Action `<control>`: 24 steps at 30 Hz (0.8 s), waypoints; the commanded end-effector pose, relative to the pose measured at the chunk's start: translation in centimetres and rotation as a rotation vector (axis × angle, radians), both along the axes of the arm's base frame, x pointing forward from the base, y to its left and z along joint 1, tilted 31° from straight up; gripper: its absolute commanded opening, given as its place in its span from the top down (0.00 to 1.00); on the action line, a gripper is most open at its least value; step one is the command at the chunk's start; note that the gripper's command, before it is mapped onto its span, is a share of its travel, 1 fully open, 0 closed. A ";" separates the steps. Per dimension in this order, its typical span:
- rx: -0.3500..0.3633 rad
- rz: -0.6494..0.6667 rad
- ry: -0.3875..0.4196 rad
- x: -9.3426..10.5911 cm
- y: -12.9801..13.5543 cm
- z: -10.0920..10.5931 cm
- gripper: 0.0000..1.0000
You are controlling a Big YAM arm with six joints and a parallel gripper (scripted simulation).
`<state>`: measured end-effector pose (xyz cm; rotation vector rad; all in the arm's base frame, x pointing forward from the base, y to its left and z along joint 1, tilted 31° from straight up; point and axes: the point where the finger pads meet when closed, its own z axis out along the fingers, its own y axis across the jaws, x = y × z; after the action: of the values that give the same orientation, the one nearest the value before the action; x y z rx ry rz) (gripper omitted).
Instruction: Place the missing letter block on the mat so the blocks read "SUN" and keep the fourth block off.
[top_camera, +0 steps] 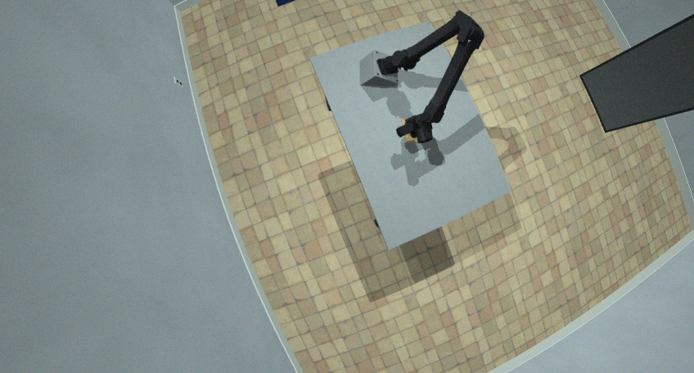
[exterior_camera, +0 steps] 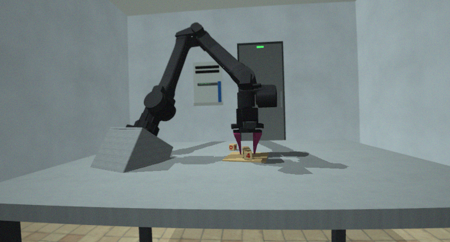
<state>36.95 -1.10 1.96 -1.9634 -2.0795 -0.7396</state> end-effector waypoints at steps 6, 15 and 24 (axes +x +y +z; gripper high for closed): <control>-0.019 -0.008 -0.059 1.7 -1.9 3.0 0.56; -0.021 -0.008 -0.061 1.4 -2.5 4.0 0.56; -0.020 -0.002 -0.058 1.2 -2.7 4.8 0.56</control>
<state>36.39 -2.66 4.55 -1.9695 -2.0765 -0.7389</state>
